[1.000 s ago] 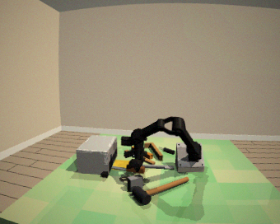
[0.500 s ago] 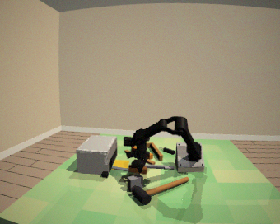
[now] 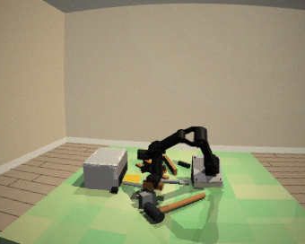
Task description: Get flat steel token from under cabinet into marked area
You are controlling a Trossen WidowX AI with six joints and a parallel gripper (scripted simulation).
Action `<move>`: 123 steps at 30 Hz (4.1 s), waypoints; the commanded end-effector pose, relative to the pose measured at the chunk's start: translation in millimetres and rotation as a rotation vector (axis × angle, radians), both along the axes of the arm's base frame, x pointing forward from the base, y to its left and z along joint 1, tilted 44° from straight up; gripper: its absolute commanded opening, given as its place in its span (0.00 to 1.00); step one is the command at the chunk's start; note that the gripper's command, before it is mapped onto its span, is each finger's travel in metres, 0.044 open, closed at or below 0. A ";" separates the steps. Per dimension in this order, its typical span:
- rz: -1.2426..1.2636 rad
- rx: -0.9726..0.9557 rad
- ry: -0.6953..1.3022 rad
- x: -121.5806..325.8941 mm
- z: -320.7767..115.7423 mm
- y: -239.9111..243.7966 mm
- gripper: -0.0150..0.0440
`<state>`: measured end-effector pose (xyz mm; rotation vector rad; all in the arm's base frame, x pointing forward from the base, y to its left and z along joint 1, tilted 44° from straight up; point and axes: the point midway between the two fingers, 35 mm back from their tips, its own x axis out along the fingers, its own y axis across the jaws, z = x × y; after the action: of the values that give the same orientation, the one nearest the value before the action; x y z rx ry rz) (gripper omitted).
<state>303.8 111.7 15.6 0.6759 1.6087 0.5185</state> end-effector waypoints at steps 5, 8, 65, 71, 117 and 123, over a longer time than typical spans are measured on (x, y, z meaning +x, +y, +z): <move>-0.005 0.001 0.007 -10.1 0.9 0.9 0.25; -0.005 0.001 0.008 -13.4 1.5 1.2 0.25; -0.005 0.002 0.012 -80.4 14.0 7.5 0.25; -0.002 0.000 0.007 -82.3 15.0 7.8 0.25; -0.006 0.002 0.014 -87.1 27.5 17.8 0.71; -0.008 0.002 0.016 -91.3 26.3 20.2 0.71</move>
<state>216.4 130.3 43.1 0.6798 1.6125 0.5131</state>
